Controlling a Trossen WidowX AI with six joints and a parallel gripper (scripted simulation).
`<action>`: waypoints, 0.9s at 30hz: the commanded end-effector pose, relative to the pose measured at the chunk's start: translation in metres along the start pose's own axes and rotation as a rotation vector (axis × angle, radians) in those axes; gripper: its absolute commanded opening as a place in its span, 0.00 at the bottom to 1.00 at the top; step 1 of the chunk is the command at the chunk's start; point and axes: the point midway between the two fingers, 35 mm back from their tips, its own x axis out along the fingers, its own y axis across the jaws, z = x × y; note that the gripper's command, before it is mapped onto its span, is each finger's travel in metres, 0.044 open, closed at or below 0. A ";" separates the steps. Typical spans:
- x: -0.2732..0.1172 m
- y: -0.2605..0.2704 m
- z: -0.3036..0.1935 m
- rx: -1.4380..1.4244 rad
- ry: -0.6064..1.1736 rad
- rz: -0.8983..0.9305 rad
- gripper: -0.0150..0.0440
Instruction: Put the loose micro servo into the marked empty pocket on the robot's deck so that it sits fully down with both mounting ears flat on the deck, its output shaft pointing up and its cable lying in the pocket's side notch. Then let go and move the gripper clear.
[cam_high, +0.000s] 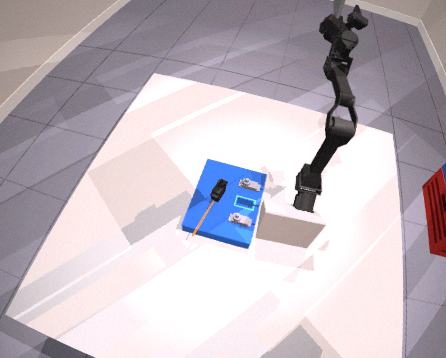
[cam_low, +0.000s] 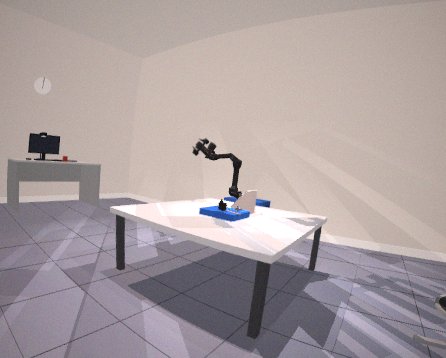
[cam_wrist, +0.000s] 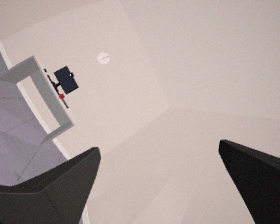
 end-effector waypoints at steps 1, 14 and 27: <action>0.002 0.020 -0.006 0.087 0.019 0.056 1.00; 0.000 0.068 -0.012 0.270 0.047 0.186 1.00; -0.008 0.130 -0.011 0.526 0.118 0.356 1.00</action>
